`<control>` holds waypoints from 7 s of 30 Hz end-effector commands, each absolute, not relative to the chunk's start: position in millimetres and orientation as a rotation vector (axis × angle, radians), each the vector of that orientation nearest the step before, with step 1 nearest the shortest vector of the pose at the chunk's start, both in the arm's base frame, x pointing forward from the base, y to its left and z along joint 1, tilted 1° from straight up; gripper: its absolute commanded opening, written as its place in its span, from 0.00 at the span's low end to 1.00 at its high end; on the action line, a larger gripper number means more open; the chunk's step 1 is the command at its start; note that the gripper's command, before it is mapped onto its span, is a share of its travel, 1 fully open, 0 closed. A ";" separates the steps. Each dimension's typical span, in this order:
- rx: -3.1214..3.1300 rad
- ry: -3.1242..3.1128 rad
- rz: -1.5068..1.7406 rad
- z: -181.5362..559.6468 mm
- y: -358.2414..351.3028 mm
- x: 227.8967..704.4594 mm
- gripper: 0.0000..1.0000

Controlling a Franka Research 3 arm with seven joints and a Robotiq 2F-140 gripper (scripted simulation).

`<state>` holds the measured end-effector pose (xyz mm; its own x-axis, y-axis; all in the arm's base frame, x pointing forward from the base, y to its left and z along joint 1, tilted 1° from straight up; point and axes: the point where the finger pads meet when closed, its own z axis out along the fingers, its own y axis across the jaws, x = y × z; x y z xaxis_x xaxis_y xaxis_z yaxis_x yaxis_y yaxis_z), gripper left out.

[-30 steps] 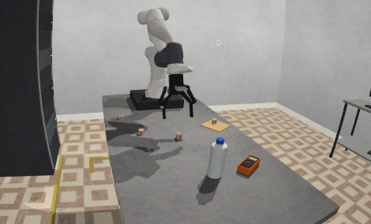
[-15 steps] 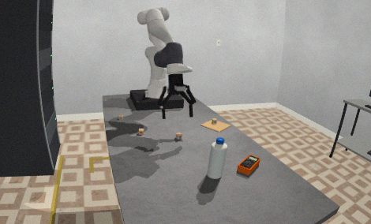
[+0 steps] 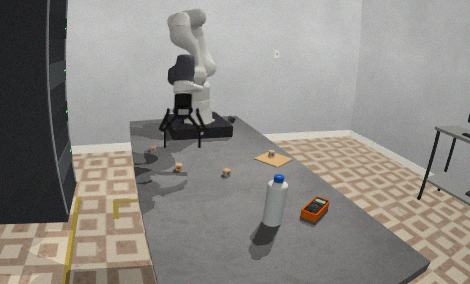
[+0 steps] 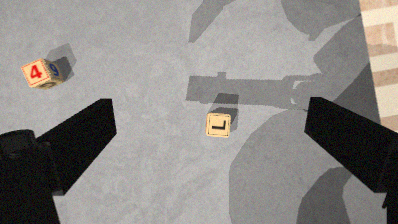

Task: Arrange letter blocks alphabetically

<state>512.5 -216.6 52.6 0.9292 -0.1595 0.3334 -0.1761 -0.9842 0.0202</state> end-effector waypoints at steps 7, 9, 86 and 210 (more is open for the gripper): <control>3.085 -0.011 0.537 60.1 -233.2 501.6 1.00; 3.084 -0.011 0.538 60.4 -238.0 498.1 1.00; 3.084 -0.019 0.528 59.9 -239.1 498.2 1.00; 3.019 -0.748 0.226 277.7 -276.2 478.5 1.00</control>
